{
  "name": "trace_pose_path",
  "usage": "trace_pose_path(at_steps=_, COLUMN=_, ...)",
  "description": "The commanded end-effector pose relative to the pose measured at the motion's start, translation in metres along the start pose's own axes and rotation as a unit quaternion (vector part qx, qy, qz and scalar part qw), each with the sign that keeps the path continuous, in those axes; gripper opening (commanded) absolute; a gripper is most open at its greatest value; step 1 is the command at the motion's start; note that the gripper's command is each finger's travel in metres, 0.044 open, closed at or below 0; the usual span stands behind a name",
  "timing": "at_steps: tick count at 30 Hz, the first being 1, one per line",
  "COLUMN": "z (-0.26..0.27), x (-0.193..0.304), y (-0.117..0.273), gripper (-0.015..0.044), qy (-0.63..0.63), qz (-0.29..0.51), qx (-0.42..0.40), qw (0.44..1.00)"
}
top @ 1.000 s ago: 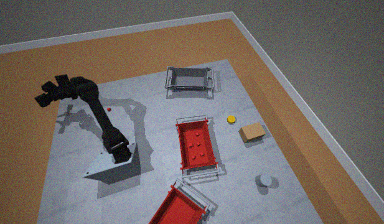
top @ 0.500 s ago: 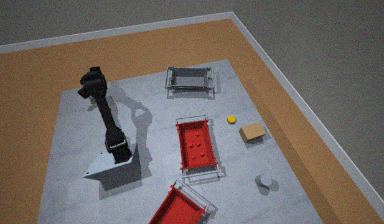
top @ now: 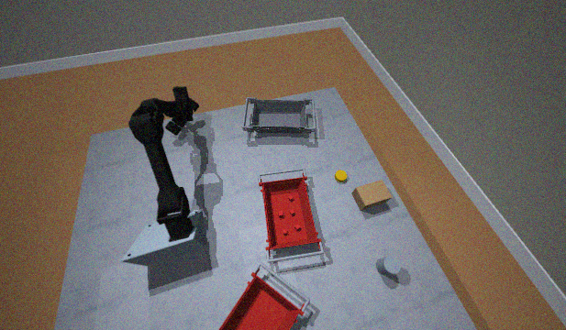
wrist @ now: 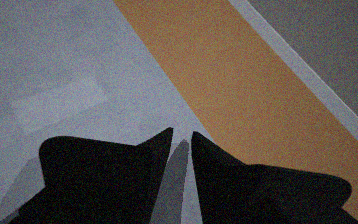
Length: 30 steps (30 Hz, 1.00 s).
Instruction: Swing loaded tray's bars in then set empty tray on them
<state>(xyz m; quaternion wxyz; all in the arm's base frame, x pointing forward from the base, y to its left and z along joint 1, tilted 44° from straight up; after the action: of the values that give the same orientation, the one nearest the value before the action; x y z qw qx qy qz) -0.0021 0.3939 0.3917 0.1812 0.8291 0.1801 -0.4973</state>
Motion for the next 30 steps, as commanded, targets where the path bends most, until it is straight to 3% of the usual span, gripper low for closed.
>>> trace_pose_path(at_steps=1, z=-0.039, x=0.021, y=0.035, gripper=0.0089, qy=0.013, qz=0.052, qx=0.077, qw=0.996)
trace_pose_path(at_steps=17, z=-0.130, x=0.070, y=0.201, gripper=0.0089, qy=0.022, qz=0.231, qx=0.328, qw=0.916)
trace_pose_path(at_steps=23, z=-0.139, x=0.106, y=0.232, gripper=0.0089, qy=0.048, qz=0.305, qx=0.305, qw=0.901)
trace_pose_path(at_steps=30, z=-0.143, x=0.167, y=0.287, gripper=0.0089, qy=0.092, qz=0.410, qx=0.212, qw=0.882)
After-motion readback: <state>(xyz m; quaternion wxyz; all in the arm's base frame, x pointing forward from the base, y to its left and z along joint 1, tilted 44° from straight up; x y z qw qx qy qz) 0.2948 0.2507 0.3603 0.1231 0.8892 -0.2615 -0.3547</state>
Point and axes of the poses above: the point midway between the two fingers, 35 mm back from their tips, its own y axis back along the fingers, its own z axis across the jaws, x = y × z, the point moved 10 cm from there along y, back along the fingers, and after that the axes turned 12 degrees about -y, right-handed, at the moved point
